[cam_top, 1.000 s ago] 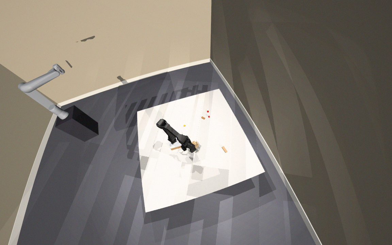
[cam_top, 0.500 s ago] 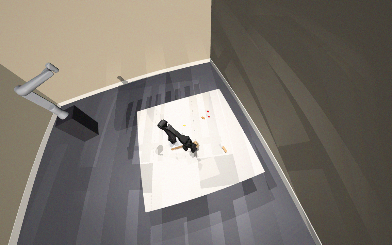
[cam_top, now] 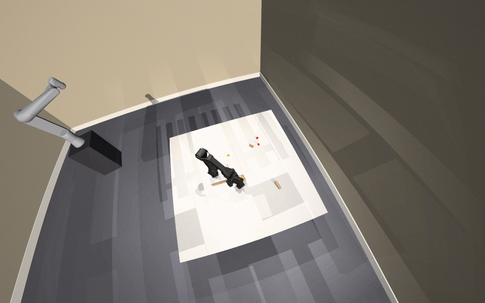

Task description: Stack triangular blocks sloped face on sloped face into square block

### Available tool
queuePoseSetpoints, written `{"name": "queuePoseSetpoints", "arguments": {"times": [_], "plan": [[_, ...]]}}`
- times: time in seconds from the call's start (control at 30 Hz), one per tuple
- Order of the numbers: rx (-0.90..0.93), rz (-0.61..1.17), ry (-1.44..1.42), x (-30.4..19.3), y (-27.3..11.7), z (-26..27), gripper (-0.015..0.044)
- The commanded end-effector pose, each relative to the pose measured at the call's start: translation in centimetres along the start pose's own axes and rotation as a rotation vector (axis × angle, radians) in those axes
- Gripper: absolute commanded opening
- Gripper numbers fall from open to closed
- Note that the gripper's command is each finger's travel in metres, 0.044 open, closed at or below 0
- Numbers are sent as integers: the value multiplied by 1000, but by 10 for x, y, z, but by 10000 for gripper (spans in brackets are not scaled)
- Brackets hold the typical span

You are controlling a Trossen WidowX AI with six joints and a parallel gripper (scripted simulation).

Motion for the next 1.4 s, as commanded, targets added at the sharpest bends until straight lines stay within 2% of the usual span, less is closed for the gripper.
{"name": "queuePoseSetpoints", "arguments": {"times": [0.0,1.37], "plan": [[-6,-2,7,0,3,0,0],[-10,-3,11,1,18,-1,0]]}}
Point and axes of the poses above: the point midway between the two fingers, 35 mm back from their tips, its own y axis out along the fingers, its own z axis across the jaws, x = y × z, the point moved 3 cm from there along -y, back along the fingers, and after that the axes turned 9 degrees about y, right-handed, at the moved point
